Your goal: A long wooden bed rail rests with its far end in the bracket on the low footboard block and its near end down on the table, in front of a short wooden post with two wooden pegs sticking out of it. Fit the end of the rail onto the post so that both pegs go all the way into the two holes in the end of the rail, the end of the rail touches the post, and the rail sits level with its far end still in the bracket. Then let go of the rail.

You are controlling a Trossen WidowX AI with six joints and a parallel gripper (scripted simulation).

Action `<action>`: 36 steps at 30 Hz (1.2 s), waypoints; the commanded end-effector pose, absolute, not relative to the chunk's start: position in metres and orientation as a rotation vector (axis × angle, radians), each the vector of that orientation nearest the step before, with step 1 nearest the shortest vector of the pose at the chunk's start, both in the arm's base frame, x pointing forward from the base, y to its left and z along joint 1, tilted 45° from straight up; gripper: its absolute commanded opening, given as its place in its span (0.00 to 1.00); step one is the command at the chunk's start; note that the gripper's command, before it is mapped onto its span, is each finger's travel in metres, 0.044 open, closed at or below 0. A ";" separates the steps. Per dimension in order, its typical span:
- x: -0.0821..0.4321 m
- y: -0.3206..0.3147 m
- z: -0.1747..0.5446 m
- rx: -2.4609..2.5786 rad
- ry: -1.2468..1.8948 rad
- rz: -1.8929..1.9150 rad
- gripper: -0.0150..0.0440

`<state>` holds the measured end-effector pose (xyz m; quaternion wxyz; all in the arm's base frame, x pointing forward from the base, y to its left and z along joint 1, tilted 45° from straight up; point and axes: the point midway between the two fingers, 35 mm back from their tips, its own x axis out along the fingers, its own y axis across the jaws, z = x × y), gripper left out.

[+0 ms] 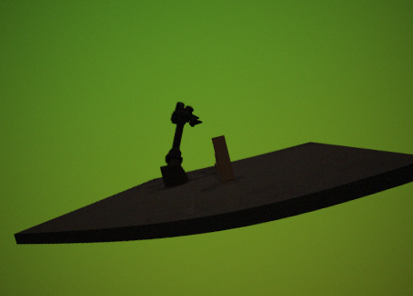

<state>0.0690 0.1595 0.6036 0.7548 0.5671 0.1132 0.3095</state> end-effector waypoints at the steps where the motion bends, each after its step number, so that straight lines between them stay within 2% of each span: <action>1: 0.069 0.159 0.604 1.236 0.240 0.677 0.98; 2: 0.070 0.159 0.605 1.234 0.220 0.681 1.00; 10: 0.075 0.207 0.605 0.752 -0.139 0.643 1.00; 17: 0.106 0.259 0.581 0.233 -0.333 0.548 1.00; 27: 0.198 0.316 0.506 -0.436 -0.365 0.431 1.00; 36: 0.290 0.316 0.413 -0.903 -0.208 0.411 1.00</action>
